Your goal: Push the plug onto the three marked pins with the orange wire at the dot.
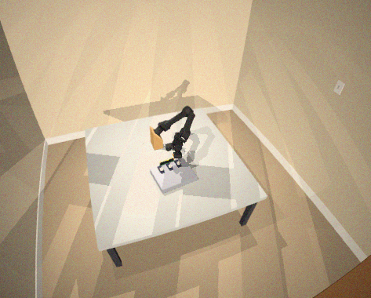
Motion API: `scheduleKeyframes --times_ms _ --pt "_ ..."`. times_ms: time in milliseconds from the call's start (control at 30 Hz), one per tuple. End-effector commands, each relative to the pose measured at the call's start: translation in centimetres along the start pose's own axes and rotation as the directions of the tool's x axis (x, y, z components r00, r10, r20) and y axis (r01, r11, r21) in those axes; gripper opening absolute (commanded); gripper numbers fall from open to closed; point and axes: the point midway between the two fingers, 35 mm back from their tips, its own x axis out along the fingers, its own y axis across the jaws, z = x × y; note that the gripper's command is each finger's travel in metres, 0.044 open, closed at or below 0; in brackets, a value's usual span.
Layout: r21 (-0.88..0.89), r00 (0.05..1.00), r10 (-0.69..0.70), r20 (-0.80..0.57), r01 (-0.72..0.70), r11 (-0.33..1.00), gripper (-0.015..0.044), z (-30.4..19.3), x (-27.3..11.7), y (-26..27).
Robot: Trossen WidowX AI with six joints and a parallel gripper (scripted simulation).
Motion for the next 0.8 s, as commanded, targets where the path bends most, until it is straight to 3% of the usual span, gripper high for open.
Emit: scheduleKeyframes --times_ms 0,367,767 --pt "0.15 1.0 0.0 0.007 -0.001 0.989 0.0 1.7 0.0 -0.8" --pt "0.506 1.0 -0.002 0.009 -0.003 0.863 0.0 5.5 0.0 -3.1" --pt "0.809 1.0 -0.008 0.001 0.004 0.587 0.0 8.9 0.3 -6.2"
